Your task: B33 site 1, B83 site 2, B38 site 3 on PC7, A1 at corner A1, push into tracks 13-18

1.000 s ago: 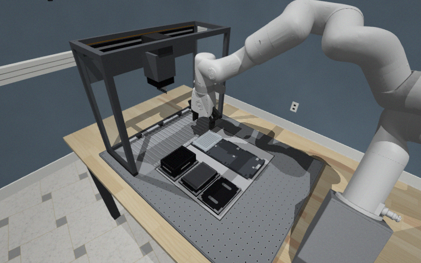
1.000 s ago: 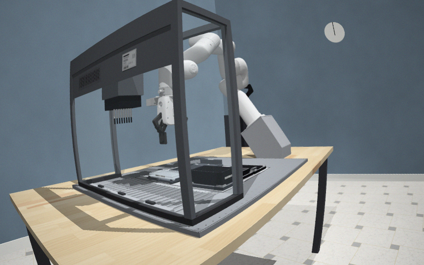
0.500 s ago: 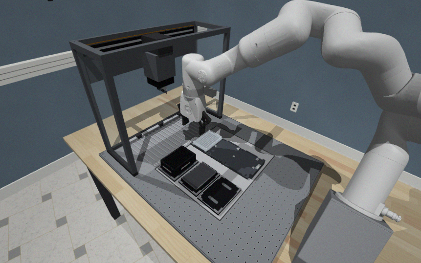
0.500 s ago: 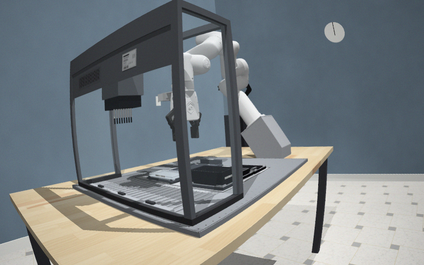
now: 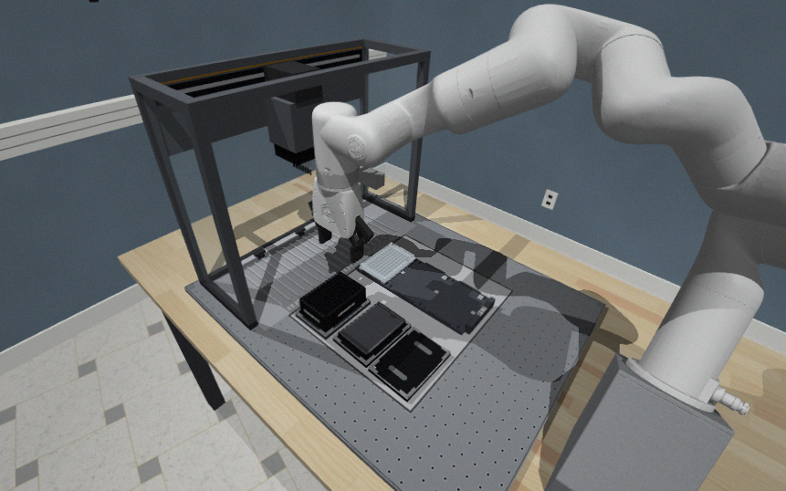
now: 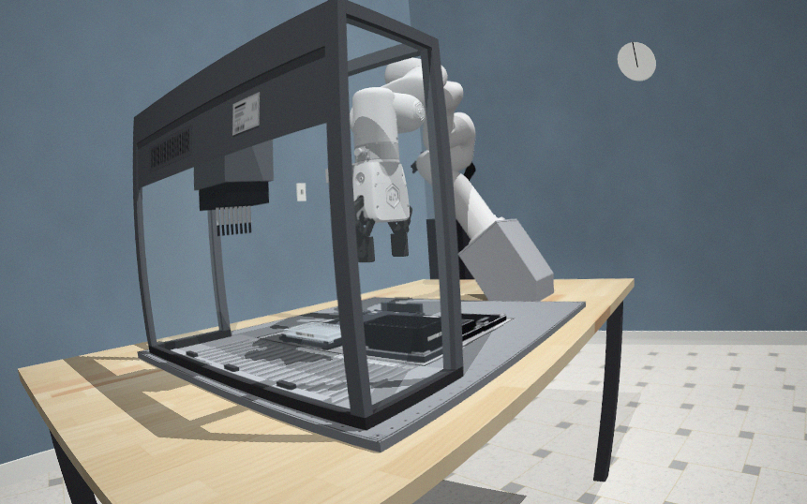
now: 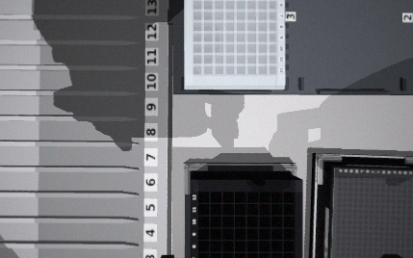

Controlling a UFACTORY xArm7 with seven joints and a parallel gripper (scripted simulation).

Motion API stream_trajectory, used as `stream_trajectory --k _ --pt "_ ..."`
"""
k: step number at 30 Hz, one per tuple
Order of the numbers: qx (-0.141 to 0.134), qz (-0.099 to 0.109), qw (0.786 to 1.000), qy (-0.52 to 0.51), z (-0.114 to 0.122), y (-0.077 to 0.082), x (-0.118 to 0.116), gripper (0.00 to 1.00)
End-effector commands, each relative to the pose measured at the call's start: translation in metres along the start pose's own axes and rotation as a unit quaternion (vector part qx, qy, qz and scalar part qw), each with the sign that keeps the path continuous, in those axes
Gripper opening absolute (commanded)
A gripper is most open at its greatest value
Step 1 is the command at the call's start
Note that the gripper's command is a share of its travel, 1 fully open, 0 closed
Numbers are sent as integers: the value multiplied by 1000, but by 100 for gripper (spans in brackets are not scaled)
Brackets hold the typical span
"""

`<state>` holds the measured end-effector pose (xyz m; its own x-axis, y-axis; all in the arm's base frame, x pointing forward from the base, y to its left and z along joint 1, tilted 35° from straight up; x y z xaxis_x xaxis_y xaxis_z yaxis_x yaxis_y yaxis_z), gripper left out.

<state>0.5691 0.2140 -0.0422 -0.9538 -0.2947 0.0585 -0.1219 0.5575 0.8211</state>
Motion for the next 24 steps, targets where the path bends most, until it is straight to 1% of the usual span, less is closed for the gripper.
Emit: stream_trajectory --k 1,4,16,22,24 --pt "0 -2 1000 0 16 5 -3 100" --pt "0 -2 1000 0 31 7 -4 100" --pt "0 -2 1000 0 31 8 -4 100" --pt "0 -2 1000 0 31 -2 -4 100" --pt "0 -2 1000 0 31 -2 -4 100"
Point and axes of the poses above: the point where the finger pads meet when closed, its own y axis back along the fingers, its own x axis across the jaws, z = x × y, the point moved 1 cm from there along y, back along the fingers, and after that the axes turned 6 degrees about y, right-handed, at the moved point
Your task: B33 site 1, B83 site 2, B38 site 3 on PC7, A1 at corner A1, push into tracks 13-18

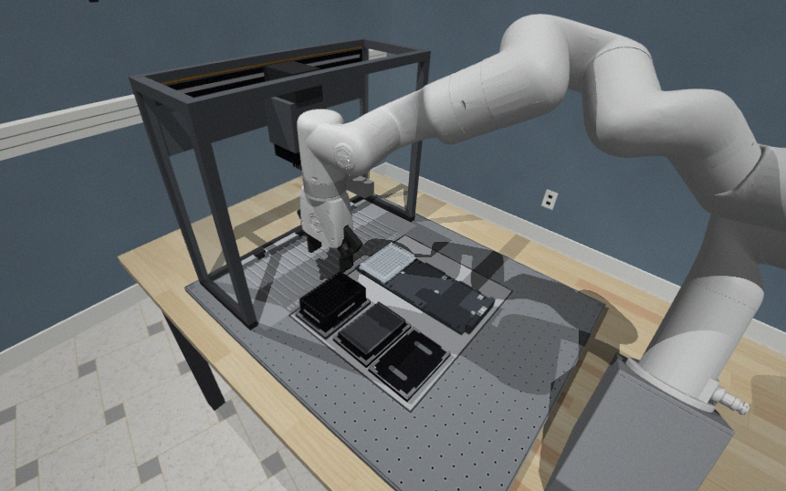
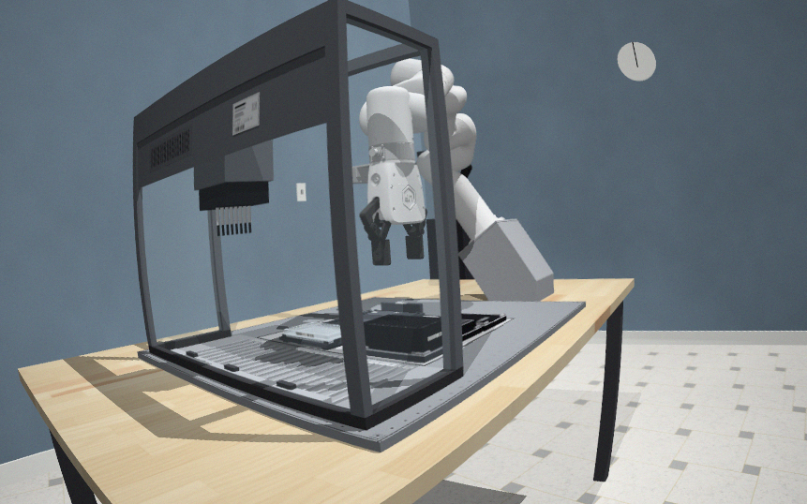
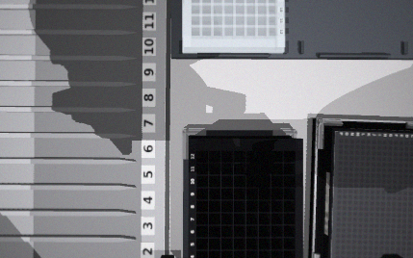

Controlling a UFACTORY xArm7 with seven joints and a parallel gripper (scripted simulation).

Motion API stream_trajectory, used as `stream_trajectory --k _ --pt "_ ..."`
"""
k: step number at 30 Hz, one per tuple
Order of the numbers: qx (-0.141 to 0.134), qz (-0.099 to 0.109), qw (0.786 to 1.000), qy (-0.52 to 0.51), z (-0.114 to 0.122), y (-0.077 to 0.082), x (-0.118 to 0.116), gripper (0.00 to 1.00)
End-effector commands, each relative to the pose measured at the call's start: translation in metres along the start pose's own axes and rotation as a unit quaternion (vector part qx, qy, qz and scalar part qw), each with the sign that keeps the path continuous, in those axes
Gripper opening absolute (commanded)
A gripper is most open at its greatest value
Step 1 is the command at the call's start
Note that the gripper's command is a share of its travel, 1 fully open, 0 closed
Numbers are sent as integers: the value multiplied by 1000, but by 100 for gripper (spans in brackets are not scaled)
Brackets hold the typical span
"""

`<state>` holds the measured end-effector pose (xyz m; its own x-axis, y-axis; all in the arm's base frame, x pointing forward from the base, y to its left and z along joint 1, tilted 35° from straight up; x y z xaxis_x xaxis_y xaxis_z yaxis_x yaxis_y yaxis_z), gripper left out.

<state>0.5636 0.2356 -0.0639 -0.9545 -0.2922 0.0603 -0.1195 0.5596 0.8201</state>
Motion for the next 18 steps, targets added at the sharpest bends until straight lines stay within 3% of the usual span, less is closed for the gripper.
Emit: stream_trajectory --k 1,18 --pt "-1 -4 1000 0 1 1 -2 100" --pt "-1 -4 1000 0 1 -24 -2 100"
Point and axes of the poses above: the point where the finger pads meet when closed, its own y axis back along the fingers, its own x axis across the jaws, z = x × y, the point moved 1 cm from there along y, back along the fingers, and after that the axes turned 6 degrees about y, right-handed, at the moved point
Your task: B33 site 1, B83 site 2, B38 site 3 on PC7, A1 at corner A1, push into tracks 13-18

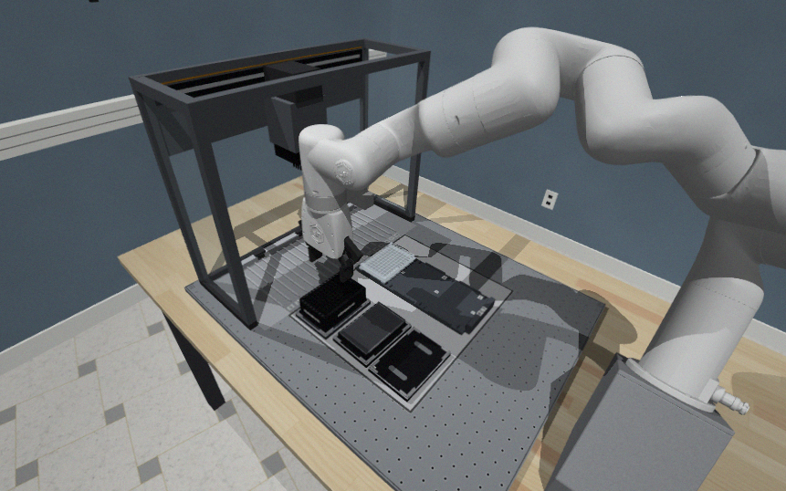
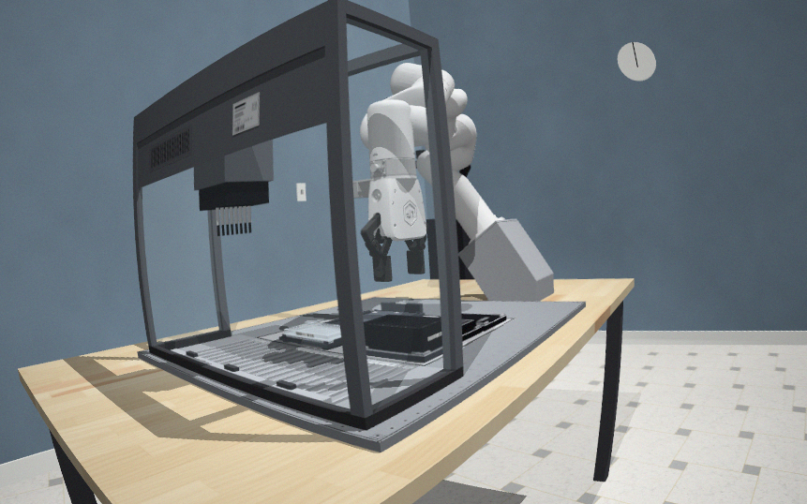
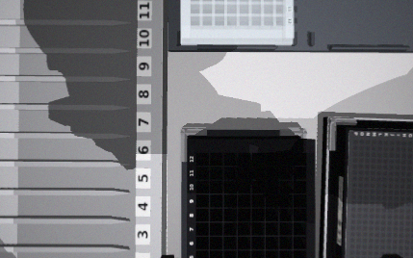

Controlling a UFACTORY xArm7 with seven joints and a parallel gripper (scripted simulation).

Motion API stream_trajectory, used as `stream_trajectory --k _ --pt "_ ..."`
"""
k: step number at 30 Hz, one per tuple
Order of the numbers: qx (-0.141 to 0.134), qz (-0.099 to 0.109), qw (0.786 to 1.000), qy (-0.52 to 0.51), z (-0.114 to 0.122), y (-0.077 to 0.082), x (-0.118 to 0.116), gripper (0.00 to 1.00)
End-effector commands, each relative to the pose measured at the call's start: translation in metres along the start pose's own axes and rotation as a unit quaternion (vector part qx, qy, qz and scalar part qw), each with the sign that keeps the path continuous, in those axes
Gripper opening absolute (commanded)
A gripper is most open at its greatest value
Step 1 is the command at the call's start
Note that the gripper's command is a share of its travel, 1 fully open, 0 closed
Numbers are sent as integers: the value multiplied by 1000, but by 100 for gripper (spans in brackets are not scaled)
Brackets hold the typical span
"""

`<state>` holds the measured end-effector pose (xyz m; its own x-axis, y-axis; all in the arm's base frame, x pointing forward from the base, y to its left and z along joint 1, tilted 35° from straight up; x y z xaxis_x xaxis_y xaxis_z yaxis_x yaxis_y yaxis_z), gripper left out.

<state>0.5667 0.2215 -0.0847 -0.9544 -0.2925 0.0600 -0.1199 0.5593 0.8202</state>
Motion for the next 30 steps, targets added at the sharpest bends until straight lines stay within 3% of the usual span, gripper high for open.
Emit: stream_trajectory --k 1,30 --pt "-1 -3 1000 0 1 0 -2 100" --pt "-1 -3 1000 0 1 -40 -2 100"
Point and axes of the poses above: the point where the finger pads meet when closed, its own y axis back along the fingers, its own x axis across the jaws, z = x × y, the point moved 1 cm from there along y, back along the fingers, and after that the axes turned 6 degrees about y, right-handed, at the moved point
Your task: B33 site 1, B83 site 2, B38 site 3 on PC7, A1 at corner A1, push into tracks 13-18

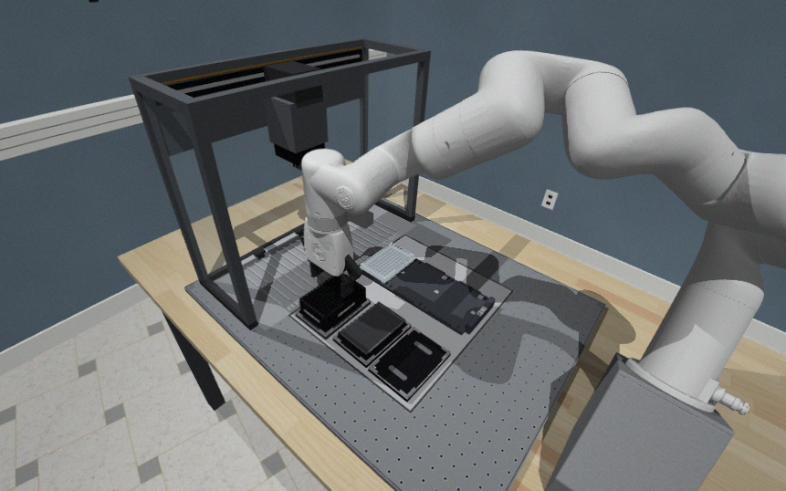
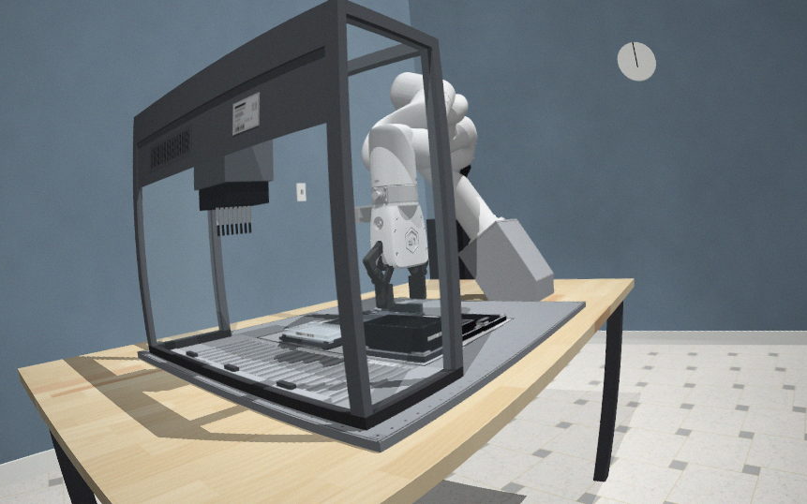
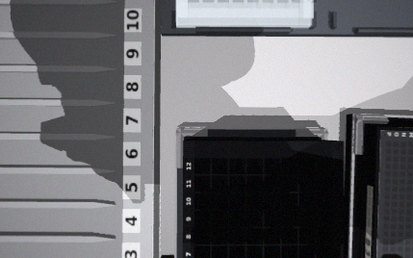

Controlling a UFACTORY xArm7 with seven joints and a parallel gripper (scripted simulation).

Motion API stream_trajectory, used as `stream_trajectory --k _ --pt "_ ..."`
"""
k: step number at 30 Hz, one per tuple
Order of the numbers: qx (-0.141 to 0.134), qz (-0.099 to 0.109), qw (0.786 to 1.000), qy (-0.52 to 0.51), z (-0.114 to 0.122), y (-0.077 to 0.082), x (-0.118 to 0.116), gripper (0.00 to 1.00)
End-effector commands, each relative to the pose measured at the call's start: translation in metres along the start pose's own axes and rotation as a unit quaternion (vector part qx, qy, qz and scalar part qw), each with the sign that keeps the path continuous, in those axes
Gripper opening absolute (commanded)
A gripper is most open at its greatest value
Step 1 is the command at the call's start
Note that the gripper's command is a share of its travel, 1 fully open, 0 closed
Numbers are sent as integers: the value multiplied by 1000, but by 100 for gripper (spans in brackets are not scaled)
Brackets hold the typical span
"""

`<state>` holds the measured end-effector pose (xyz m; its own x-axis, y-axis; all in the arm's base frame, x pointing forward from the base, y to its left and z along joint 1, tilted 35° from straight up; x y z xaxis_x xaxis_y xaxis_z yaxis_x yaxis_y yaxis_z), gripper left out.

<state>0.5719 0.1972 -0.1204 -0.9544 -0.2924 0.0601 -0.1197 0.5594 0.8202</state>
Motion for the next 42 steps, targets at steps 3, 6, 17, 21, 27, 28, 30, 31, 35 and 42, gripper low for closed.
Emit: stream_trajectory --k 3,6,17,21,27,28,30,31,35,42 --pt "-1 -3 1000 0 1 3 -2 100" --pt "-1 -3 1000 0 1 3 -2 100" --pt "-1 -3 1000 0 1 -2 -2 100" --pt "-1 -3 1000 0 1 -4 -2 100" --pt "-1 -3 1000 0 1 -8 -2 100" --pt "-1 -3 1000 0 1 -8 -2 100" --pt "-1 -3 1000 0 1 -10 -2 100" --pt "-1 -3 1000 0 1 -10 -2 100" --pt "-1 -3 1000 0 1 -13 -2 100" --pt "-1 -3 1000 0 1 -16 -2 100"
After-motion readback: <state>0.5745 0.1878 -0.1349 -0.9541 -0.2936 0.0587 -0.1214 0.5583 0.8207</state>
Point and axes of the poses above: the point where the finger pads meet when closed, its own y axis back along the fingers, its own x axis across the jaws, z = x × y, the point moved 1 cm from there along y, back along the fingers, and after that the axes turned 6 degrees about y, right-handed, at the moved point
